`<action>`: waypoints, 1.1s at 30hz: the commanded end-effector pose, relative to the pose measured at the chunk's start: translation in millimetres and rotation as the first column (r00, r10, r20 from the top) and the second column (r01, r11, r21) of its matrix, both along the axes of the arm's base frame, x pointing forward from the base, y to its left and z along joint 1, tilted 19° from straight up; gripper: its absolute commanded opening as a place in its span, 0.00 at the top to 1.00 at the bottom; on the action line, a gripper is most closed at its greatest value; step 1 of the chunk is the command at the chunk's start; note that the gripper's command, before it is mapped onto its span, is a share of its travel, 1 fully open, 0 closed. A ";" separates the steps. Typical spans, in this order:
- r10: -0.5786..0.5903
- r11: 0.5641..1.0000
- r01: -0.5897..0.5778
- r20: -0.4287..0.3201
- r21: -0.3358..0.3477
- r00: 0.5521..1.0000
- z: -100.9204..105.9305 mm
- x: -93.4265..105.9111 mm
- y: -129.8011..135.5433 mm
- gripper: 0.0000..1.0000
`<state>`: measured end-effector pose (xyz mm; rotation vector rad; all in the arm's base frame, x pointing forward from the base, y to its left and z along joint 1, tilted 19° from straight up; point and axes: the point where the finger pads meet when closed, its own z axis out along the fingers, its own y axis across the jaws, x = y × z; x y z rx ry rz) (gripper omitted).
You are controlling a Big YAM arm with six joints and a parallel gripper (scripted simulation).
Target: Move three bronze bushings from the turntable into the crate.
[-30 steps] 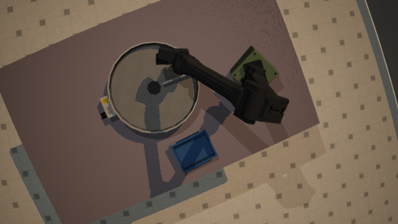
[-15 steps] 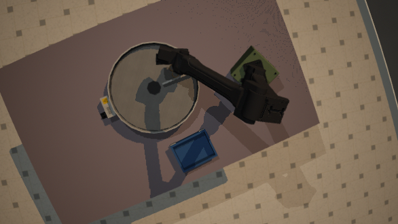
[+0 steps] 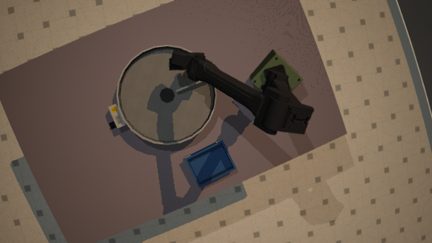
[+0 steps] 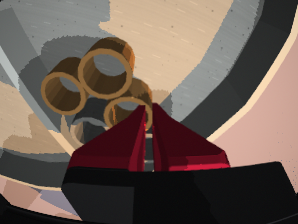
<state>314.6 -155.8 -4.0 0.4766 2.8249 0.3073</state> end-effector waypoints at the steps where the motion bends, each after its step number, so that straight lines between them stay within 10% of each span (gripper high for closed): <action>1: -0.008 1.000 0.008 0.005 0.007 1.000 4.7 2.3 1.5 1.00; 33: 0.004 1.000 -0.003 0.037 -0.023 0.999 79.3 -5.1 -21.9 1.00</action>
